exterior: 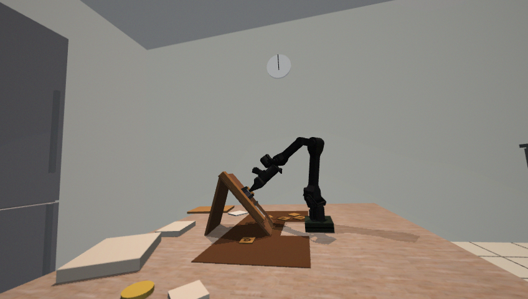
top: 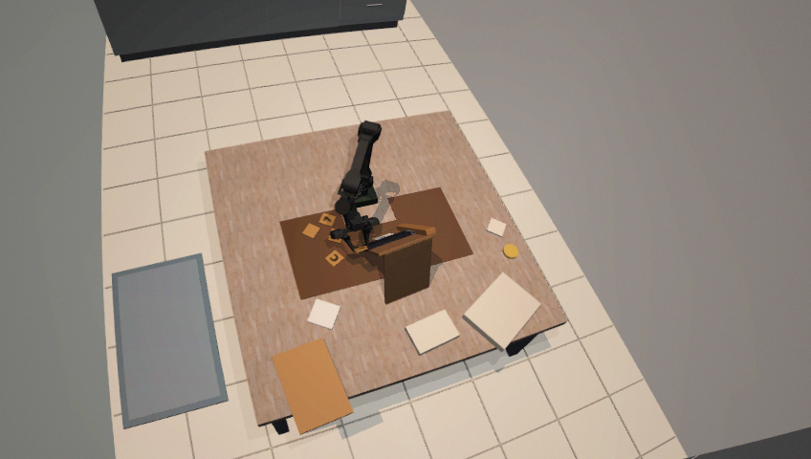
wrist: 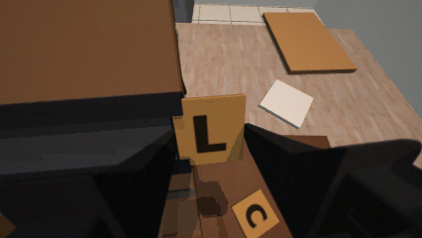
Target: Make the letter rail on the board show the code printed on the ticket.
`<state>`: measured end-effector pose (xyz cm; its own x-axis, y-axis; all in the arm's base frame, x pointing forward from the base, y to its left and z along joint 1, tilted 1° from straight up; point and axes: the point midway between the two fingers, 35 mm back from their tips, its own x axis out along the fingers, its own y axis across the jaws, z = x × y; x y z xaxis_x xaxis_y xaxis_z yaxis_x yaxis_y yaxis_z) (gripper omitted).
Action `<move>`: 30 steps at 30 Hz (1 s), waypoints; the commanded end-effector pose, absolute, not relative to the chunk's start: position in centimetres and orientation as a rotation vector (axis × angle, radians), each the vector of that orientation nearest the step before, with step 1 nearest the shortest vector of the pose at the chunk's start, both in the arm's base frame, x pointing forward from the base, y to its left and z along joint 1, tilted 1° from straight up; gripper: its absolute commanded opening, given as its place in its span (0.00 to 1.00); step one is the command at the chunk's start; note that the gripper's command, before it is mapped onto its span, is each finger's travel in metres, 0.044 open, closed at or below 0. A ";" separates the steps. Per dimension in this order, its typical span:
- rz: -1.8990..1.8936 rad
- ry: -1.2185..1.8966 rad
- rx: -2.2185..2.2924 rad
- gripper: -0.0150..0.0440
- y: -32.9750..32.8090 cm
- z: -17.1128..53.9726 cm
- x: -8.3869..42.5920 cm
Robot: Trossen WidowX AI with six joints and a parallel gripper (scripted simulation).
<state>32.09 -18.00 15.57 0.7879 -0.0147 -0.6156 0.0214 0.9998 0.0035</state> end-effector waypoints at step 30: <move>-0.024 0.666 0.017 0.25 -16.3 15.4 32.0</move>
<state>32.13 -16.48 15.54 0.7879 -0.0138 -0.6156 0.0214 0.9998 0.0050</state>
